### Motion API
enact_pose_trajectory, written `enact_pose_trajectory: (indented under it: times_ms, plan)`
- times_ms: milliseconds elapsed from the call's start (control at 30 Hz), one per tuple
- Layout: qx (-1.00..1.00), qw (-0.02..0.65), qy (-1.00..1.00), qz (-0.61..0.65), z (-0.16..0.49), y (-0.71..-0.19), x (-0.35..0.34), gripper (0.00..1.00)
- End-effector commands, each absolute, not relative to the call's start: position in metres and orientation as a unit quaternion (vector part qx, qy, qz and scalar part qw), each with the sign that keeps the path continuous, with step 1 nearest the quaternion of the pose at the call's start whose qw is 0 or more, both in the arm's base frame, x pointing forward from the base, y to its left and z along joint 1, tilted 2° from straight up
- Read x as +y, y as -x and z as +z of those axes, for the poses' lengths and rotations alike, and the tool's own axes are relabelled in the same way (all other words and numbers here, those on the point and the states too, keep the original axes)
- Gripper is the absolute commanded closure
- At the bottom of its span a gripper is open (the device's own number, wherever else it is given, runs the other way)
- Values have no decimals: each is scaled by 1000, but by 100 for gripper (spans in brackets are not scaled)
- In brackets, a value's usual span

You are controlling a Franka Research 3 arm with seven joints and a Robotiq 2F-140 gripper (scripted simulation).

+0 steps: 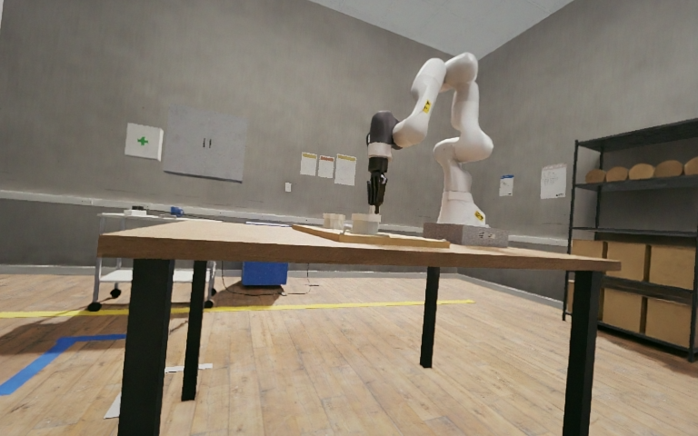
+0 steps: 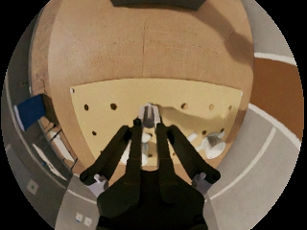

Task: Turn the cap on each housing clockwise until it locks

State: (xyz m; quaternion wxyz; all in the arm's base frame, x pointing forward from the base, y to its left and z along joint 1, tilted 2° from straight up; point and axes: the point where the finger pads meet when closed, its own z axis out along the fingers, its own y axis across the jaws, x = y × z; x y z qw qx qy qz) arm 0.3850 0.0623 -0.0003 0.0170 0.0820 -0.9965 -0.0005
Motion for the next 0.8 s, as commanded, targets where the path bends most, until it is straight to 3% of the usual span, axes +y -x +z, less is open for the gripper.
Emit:
enact_pose_trajectory:
  times_ms: [0, 767]
  plan:
    - [-996, 15, -84, -1, 1, -387, 64, 90]
    - [-996, 15, -84, -1, 0, -389, 64, 90]
